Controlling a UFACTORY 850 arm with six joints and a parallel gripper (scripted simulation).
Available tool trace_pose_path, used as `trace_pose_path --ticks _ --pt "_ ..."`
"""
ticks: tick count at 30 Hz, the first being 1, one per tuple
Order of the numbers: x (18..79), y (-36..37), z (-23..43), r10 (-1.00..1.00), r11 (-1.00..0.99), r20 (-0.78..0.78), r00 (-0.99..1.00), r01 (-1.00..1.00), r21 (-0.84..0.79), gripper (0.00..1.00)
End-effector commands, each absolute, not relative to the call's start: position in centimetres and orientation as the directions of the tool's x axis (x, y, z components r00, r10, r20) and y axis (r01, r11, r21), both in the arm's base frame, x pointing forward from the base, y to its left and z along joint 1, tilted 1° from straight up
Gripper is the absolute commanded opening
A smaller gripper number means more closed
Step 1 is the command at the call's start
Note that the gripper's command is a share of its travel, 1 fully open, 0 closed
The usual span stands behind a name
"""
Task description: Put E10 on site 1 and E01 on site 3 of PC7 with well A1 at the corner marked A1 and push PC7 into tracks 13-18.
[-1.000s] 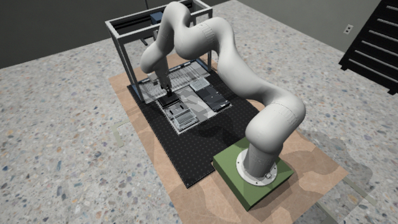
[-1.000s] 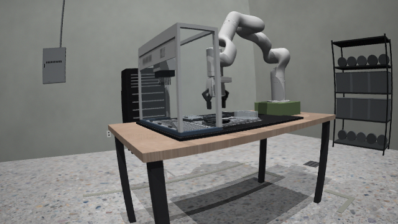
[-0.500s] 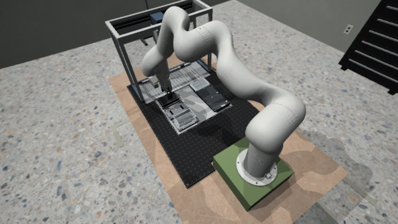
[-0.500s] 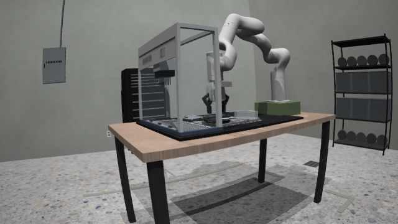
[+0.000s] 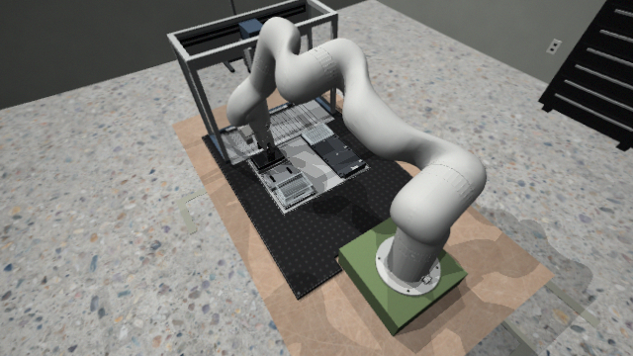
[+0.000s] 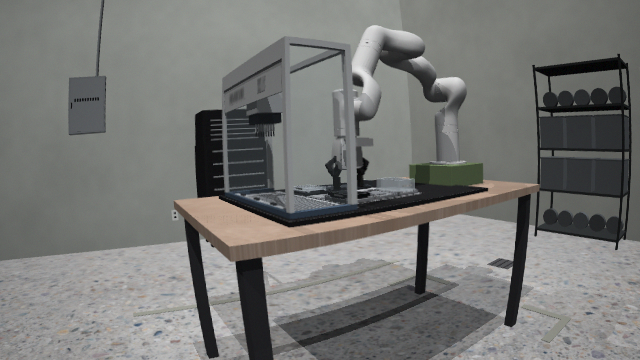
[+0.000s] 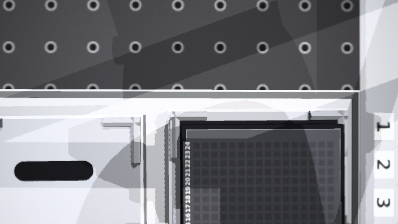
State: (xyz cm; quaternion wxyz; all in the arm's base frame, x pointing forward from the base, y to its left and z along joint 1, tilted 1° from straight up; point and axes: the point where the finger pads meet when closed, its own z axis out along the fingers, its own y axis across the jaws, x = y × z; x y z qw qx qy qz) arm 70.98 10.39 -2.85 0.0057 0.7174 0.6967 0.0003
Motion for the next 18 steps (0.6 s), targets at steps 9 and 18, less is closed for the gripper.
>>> trace_pose_path --ticks 9,18 --pt "71.12 10.41 -2.75 1.0 -0.029 -0.007 0.029 1.0 0.011 1.0" --pt "71.13 10.41 -3.22 1.0 -0.029 -0.007 0.029 1.0 0.011 1.0"
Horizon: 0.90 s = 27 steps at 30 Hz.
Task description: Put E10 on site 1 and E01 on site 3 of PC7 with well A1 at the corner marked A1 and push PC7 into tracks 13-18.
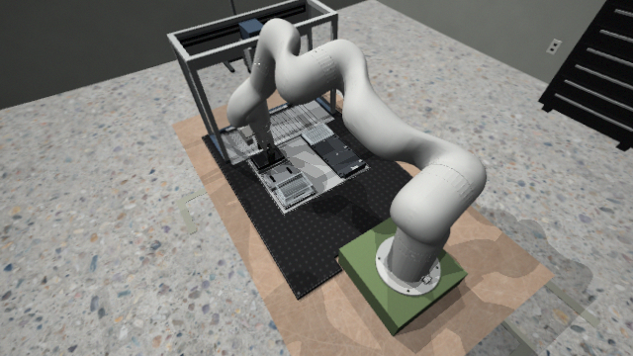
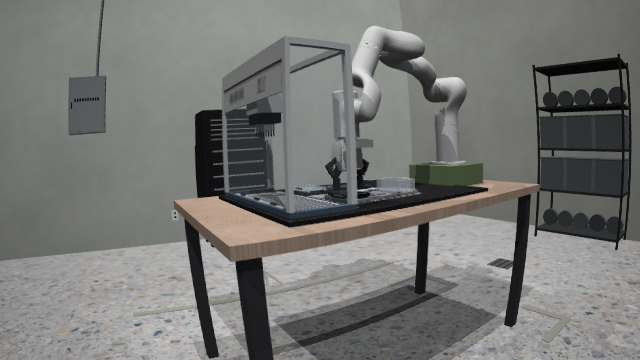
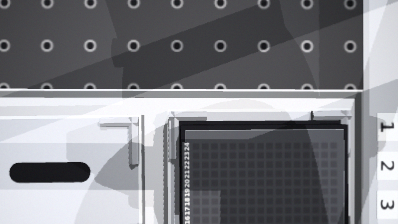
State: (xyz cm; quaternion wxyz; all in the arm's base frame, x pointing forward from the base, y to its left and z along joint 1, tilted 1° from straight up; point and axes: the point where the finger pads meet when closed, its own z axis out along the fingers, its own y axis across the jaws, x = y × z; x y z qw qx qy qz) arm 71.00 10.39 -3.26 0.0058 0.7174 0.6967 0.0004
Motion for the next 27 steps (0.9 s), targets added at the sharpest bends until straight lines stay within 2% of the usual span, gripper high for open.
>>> trace_pose_path --ticks 1,27 --pt "71.1 10.4 -3.3 1.0 -0.029 -0.007 0.029 1.0 0.011 1.0" --pt "71.1 10.4 -4.8 1.0 -0.029 -0.007 0.029 1.0 0.011 1.0"
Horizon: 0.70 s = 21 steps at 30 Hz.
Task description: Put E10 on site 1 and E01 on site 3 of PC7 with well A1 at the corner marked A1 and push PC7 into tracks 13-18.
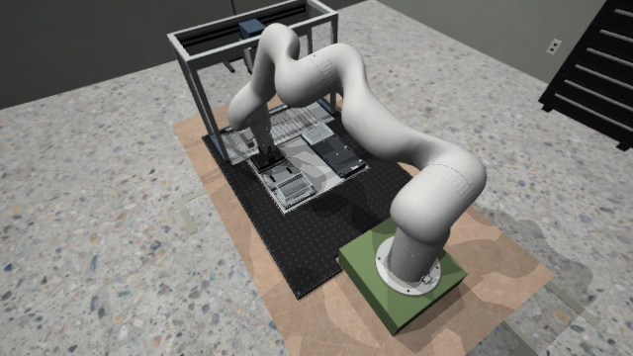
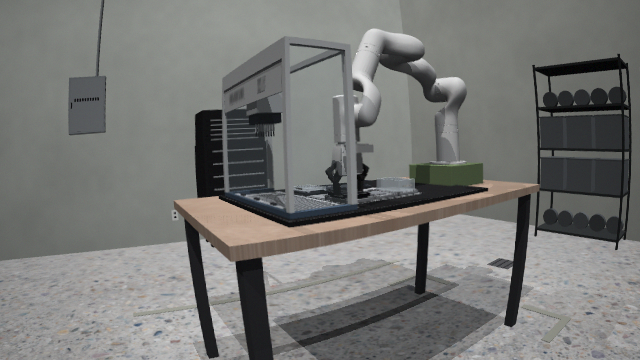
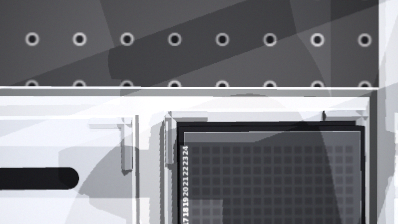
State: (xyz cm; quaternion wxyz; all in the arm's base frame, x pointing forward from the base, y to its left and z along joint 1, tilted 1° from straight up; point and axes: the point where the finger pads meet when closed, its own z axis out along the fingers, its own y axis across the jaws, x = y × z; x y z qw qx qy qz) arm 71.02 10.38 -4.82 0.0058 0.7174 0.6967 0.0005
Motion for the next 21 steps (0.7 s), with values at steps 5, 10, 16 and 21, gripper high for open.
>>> trace_pose_path --ticks 5,10,16,21 --pt "71.14 10.39 -4.75 1.0 -0.029 -0.007 0.029 1.0 0.011 1.0" --pt "71.15 10.4 -4.75 1.0 -0.029 -0.007 0.029 1.0 0.012 1.0" --pt "71.14 10.4 -4.69 1.0 -0.029 -0.007 0.029 1.0 0.011 0.0" --pt "71.14 10.4 -4.69 1.0 -0.029 -0.007 0.029 1.0 0.011 0.0"
